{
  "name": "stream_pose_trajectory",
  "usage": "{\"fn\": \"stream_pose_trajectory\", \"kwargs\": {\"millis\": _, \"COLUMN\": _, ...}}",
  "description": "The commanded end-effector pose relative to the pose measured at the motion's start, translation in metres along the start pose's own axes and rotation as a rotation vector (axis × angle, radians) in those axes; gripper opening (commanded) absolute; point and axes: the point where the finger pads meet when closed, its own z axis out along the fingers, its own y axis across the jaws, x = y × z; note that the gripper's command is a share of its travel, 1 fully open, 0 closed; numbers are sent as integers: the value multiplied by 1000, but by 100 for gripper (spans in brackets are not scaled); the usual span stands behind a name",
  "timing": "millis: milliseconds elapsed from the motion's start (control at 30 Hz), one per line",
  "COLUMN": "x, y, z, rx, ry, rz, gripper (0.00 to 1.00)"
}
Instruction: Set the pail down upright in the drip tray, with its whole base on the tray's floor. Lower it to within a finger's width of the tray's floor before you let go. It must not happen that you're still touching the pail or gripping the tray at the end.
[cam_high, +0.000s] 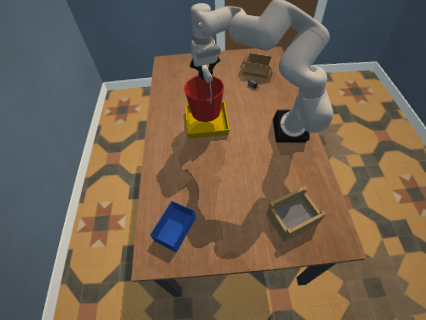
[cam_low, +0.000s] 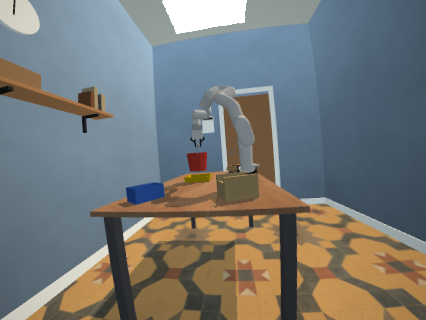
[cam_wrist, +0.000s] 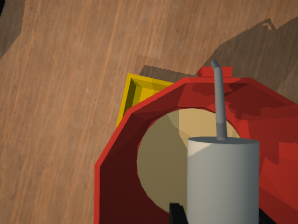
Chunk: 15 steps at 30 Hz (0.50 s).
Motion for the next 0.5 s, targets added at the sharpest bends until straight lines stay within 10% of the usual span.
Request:
{"fn": "stream_pose_trajectory", "kwargs": {"millis": 0, "x": -3, "y": 0, "z": -2, "rx": -4, "ry": -4, "rz": 0, "gripper": 0}}
{"fn": "stream_pose_trajectory", "kwargs": {"millis": 467, "x": -7, "y": -1, "z": -2, "rx": -4, "ry": -4, "rz": 0, "gripper": 0}}
